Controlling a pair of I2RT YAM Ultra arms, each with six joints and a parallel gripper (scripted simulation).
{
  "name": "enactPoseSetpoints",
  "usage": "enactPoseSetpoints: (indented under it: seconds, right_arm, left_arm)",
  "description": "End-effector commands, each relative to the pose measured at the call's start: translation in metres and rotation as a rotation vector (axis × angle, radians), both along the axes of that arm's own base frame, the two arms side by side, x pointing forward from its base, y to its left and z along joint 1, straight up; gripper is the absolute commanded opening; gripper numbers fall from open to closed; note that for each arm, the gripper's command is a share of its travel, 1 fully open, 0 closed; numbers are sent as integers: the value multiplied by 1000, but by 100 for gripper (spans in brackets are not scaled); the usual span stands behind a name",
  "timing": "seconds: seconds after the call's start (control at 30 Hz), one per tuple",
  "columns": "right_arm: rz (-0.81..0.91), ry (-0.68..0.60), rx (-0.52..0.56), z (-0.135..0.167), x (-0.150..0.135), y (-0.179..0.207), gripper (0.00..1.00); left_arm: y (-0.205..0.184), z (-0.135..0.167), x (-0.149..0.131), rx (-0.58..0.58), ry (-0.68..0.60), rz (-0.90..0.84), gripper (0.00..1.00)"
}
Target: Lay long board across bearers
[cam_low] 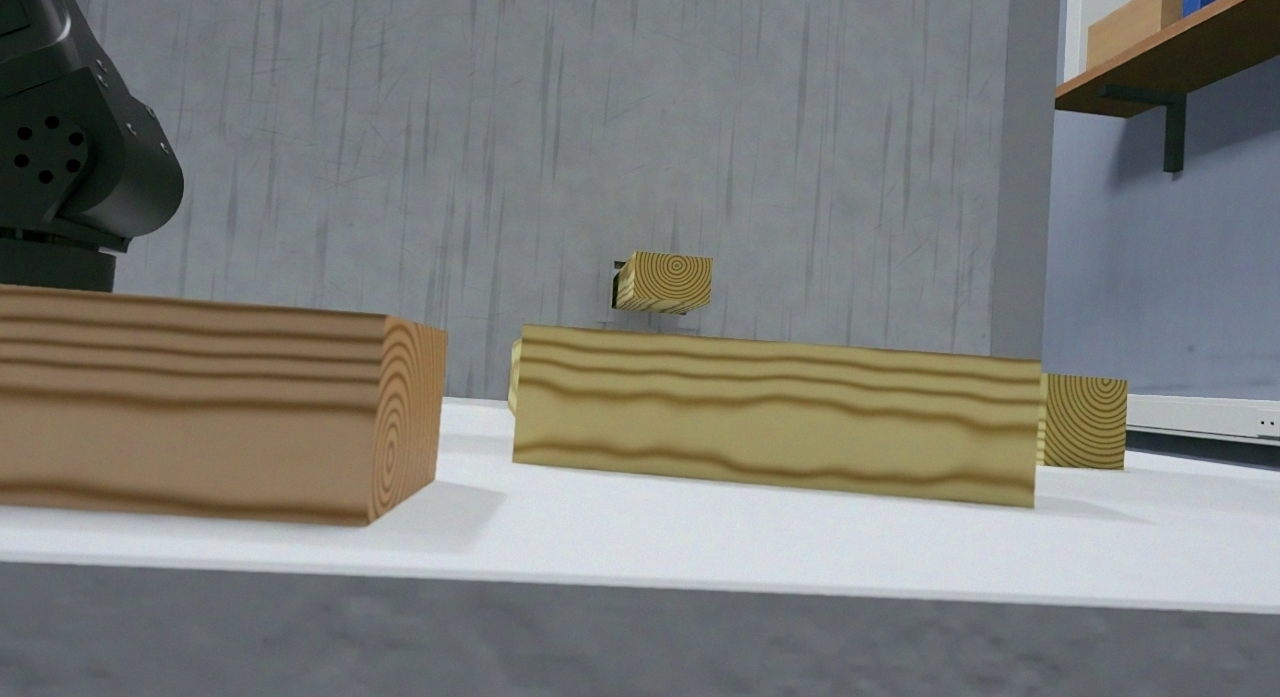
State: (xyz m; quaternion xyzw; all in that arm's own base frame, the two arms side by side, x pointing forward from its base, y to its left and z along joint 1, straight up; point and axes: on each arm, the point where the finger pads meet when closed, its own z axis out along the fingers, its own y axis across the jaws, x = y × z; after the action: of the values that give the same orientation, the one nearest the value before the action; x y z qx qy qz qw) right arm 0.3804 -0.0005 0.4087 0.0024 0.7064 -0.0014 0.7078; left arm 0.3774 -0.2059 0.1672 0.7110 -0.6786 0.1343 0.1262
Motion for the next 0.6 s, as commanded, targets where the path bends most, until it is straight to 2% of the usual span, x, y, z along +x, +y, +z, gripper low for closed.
enactPoseSetpoints:
  seconds: [0.0, 0.43, 0.47, 0.53, 0.57]
  right_arm:
    - [16, 3, 0, 1, -3, 5, 100]
    - [16, 3, 0, 1, -3, 5, 100]
    - [16, 3, 0, 1, -3, 5, 100]
    - [16, 3, 0, 1, -3, 5, 100]
    - [16, 3, 0, 1, -3, 5, 100]
  left_arm:
    - [-1, 19, 0, -19, -33, -2, 73]
    - [-1, 19, 0, -19, -33, -2, 72]
    - [13, -4, -3, -8, 35, 5, 72]
    - [16, 9, 1, -72, -19, -24, 72]
    - [20, 5, 3, -100, -15, -39, 72]
